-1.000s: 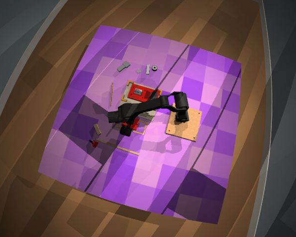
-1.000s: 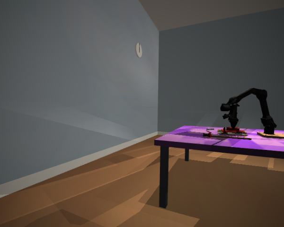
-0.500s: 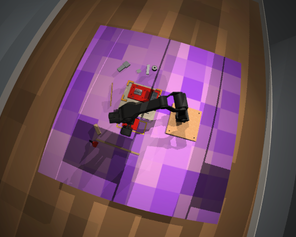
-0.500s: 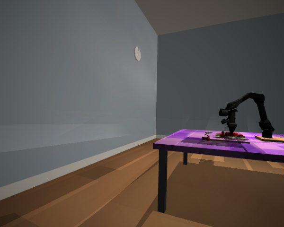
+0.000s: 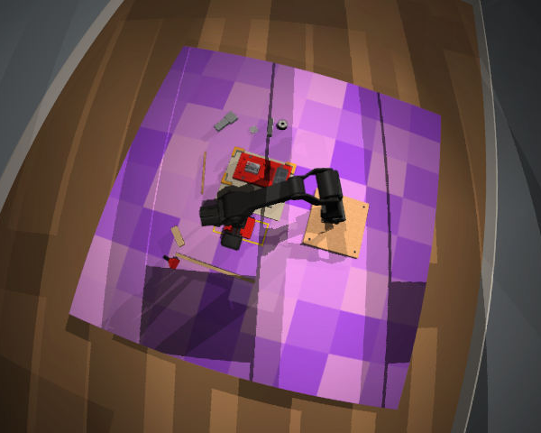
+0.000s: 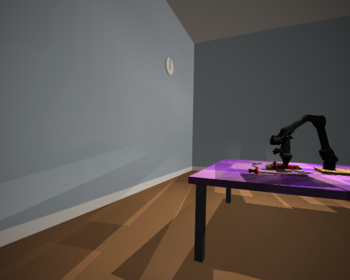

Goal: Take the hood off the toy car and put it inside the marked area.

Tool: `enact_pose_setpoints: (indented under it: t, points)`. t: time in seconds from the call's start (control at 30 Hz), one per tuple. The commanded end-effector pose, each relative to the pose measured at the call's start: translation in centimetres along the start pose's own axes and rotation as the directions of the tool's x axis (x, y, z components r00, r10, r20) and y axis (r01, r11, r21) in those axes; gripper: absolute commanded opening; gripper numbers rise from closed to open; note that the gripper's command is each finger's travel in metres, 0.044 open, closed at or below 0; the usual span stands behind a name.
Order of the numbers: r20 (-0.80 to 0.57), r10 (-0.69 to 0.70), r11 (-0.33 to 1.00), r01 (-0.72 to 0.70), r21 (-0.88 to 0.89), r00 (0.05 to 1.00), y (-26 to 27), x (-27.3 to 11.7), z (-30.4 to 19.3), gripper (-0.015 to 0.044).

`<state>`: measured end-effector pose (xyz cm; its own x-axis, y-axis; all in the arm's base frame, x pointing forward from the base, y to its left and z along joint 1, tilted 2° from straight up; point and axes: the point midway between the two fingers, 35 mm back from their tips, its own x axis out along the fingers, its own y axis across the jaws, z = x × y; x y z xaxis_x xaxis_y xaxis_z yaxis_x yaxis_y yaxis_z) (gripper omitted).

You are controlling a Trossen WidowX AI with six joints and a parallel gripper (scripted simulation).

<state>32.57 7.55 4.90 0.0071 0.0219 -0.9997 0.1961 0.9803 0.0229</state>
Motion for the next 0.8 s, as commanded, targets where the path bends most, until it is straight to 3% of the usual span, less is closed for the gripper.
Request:
enact_pose_setpoints:
  t: [0.0, 0.77]
  points:
    - [-0.003, 0.001, 1.0, -0.001, 0.004, 1.0, 0.0, 0.2, -0.1, 0.0]
    - [-0.004, 0.001, 1.0, -0.001, 0.004, 1.0, 0.0, 1.3, -0.1, 0.0]
